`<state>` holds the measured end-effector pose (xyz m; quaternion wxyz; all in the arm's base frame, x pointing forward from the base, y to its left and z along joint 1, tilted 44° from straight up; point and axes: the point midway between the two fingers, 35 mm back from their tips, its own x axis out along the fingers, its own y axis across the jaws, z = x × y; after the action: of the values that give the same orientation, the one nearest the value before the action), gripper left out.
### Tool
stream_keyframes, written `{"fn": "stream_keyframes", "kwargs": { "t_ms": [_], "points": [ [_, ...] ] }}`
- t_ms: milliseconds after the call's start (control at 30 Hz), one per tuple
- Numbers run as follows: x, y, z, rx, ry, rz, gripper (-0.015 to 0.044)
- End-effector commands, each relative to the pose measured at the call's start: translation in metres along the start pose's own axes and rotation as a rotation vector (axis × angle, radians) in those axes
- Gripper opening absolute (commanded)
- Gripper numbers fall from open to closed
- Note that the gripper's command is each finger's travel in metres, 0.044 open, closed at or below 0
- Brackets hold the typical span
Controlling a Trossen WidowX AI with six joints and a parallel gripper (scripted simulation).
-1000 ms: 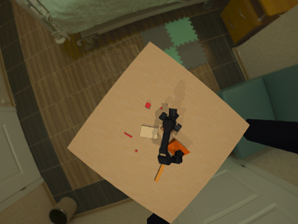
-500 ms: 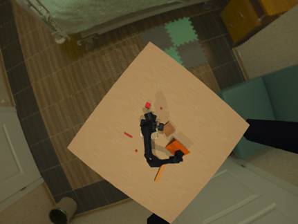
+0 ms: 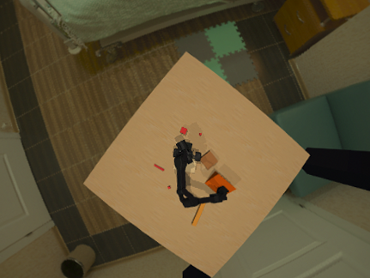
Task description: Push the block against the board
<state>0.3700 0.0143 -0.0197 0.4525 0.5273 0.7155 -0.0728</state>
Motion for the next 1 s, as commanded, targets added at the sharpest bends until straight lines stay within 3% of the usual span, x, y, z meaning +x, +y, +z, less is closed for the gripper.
{"fn": "stream_keyframes", "kwargs": {
  "t_ms": [0,967],
  "points": [
    [0.000,-0.001,0.002,0.015,-0.004,0.014,0.0000],
    [0.000,0.000,-0.018,0.016,-0.004,0.014,0.0000]
  ]
}}
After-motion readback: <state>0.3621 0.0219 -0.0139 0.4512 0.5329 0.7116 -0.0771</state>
